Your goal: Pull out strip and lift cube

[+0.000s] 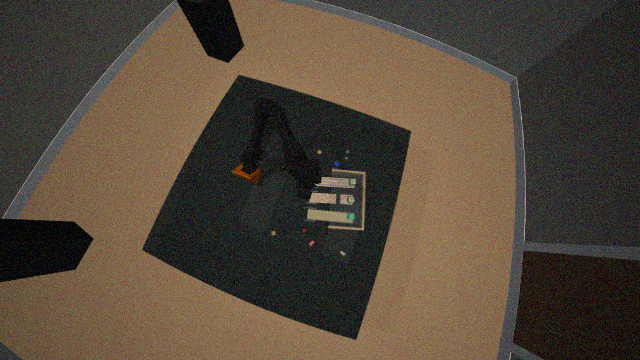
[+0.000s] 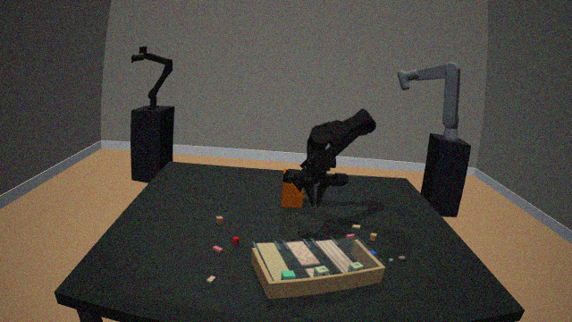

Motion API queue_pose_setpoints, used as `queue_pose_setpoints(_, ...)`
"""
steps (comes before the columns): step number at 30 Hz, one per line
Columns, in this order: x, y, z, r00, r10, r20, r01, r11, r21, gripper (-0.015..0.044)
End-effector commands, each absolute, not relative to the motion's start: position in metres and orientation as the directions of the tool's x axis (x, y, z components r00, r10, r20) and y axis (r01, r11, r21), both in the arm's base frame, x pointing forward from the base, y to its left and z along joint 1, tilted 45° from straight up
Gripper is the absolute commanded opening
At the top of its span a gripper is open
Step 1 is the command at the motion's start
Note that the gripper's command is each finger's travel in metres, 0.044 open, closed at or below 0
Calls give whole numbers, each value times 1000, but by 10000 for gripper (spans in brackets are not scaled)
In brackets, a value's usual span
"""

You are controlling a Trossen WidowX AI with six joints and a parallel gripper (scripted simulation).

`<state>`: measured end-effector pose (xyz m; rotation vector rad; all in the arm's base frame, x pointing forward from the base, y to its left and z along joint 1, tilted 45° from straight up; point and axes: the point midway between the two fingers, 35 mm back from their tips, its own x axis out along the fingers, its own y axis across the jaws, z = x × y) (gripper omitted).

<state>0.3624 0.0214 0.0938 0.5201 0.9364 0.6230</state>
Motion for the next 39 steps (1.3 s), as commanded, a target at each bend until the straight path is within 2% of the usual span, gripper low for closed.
queue_pose_setpoints(1, 361, 71, 87, 108, 707, -698, -373, 680, 631, 0)
queue_pose_setpoints(4, 355, 92, 88, -48, 702, -711, -401, 638, 657, 0)
queue_pose_setpoints(7, 355, 99, 89, -99, 697, -711, -408, 623, 668, 0)
queue_pose_setpoints(39, 355, 122, 74, -99, 696, -711, -408, 623, 667, 0)
